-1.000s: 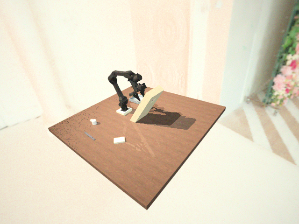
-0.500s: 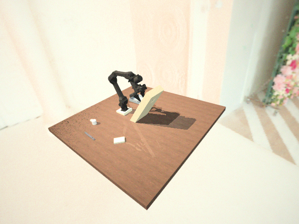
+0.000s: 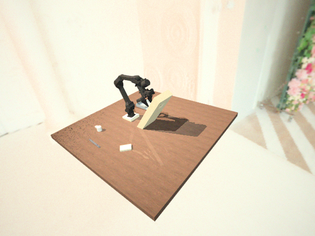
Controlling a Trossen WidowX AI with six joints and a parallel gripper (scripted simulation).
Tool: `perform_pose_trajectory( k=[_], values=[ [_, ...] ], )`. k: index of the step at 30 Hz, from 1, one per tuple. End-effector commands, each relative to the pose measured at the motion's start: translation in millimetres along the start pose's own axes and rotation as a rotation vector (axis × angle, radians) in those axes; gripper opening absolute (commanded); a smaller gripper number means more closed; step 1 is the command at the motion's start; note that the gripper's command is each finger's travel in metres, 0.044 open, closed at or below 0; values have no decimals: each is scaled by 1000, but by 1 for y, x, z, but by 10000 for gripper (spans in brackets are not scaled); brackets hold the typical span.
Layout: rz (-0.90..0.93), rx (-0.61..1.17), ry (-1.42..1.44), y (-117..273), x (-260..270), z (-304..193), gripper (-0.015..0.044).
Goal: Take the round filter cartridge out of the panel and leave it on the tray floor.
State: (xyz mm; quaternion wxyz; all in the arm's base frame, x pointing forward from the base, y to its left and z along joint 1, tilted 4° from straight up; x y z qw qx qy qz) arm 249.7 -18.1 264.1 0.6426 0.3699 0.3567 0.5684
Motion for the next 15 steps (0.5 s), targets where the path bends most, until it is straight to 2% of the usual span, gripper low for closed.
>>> perform_pose_trajectory(
  k=[1,2,10,15],
  values=[
    [0,0,0,2,0,4,27],
    [0,0,0,3,0,7,1],
    [0,-1,0,13,0,23,0],
    [0,0,0,32,0,26,0]
  ],
)
Point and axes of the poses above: the point midway between the two fingers, 35 mm back from their tips, its own y axis back along the fingers, its own x axis across the jaws, z = x × y, the point moved 6 cm from there along y, back along the fingers, and after that the axes turned 1 degree about y, right-handed, at the moved point
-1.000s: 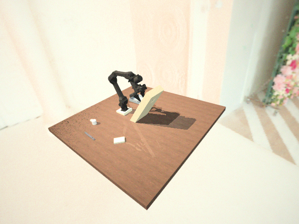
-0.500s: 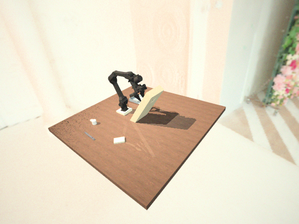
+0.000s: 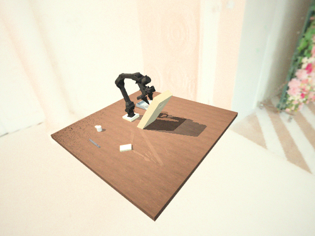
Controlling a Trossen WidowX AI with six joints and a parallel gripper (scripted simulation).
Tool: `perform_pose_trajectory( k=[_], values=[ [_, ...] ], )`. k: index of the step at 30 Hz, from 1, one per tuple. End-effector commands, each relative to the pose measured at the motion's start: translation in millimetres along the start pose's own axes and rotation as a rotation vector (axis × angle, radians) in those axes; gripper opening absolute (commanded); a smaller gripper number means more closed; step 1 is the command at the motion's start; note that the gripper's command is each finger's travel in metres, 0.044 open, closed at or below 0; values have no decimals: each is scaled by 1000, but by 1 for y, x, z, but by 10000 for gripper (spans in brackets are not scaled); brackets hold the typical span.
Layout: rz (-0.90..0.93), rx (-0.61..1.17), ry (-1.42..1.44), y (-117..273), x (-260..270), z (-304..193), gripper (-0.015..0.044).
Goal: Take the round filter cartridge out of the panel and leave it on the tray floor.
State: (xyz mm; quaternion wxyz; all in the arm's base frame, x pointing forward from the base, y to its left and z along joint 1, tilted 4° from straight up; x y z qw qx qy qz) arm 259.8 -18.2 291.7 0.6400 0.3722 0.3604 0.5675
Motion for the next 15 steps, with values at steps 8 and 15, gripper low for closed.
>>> perform_pose_trajectory(
  k=[8,15],
  values=[
    [0,-8,-3,46,0,7,0],
    [0,-6,-3,75,-1,5,0]
  ],
)
Point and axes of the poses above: the point midway between the two fingers, 35 mm back from their tips, its own y axis back along the fingers, its own x axis across the jaws, z = x × y, the point moved 6 cm from there along y, back along the fingers, and after that the axes turned 1 degree about y, right-handed, at the moved point
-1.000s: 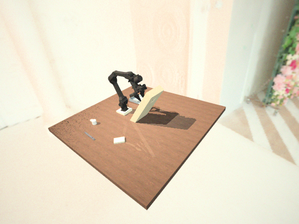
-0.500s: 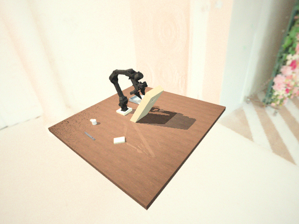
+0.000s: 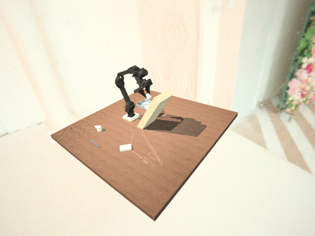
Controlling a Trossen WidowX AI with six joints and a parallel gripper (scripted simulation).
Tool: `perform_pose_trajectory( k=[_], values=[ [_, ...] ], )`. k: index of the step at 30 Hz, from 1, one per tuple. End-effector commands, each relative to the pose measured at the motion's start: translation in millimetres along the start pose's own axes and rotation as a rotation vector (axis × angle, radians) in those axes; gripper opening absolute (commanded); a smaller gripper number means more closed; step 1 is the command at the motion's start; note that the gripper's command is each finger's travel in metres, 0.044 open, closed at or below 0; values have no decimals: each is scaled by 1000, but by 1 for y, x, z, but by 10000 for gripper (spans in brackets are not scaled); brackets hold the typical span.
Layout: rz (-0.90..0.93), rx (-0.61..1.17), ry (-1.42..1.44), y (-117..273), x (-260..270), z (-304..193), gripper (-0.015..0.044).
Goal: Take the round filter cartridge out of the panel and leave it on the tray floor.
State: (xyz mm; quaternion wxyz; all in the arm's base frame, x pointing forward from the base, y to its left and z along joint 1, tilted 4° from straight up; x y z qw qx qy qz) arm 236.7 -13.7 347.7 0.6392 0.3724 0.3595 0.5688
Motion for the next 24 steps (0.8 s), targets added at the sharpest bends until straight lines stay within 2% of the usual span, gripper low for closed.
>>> perform_pose_trajectory(
  k=[1,24],
  values=[
    [-4,-5,-4,17,-1,0,0],
    [4,-2,-8,5,79,2,0]
  ],
)
Point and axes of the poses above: the point midway between the two fingers, 35 mm back from their tips, its own y axis back along the fingers, its own x axis across the jaws, z = x × y, the point moved 6 cm from there along y, back along the fingers, and after that the axes turned 1 degree about y, right-handed, at the moved point
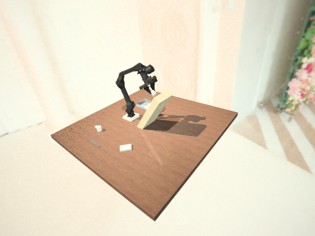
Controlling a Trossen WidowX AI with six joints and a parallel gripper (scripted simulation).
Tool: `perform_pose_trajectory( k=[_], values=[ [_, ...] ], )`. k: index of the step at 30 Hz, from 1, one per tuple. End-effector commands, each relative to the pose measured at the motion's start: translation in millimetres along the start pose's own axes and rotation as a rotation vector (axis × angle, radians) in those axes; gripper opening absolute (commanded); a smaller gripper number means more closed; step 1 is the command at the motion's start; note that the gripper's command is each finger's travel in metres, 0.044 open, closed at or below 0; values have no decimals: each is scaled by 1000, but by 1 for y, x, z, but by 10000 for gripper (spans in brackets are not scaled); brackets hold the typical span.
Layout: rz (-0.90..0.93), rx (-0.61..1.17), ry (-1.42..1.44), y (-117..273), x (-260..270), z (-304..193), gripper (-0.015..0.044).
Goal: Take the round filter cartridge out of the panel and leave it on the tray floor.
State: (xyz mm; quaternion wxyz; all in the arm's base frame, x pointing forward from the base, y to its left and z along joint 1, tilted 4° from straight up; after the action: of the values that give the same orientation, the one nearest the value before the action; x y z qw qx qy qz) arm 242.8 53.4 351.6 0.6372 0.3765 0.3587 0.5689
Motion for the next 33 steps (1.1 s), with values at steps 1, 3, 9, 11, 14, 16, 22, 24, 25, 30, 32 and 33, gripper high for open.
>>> perform_pose_trajectory(
  k=[1,3,9,11,14,16,22,24,25,30,32,33],
  values=[
    [-2,-9,-4,-1,16,-1,0],
    [3,-2,4,-1,9,-1,0],
    [82,-2,140,0,32,-12,0],
    [111,-3,191,0,40,-16,0],
    [155,-4,268,1,53,-24,0],
    [185,-5,319,2,61,-29,0],
    [273,-10,473,5,84,-46,0],
    [307,-12,521,6,91,-53,0],
    [324,-12,545,7,95,-56,0],
    [404,-15,671,12,112,-74,0],
    [435,-15,723,14,119,-82,0],
    [450,-15,749,15,122,-86,0]
  ],
)
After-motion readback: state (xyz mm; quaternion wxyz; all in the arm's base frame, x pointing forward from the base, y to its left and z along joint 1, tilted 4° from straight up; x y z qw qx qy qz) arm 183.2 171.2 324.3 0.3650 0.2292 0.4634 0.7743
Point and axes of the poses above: the point midway between the two fingers, 35 mm back from their tips, its own y axis back along the fingers, its own x axis across the jaws, z = x × y, the point moved 6 cm from there along y, back along the fingers, and after that the axes turned 1 degree about y, right-handed, at the moved point
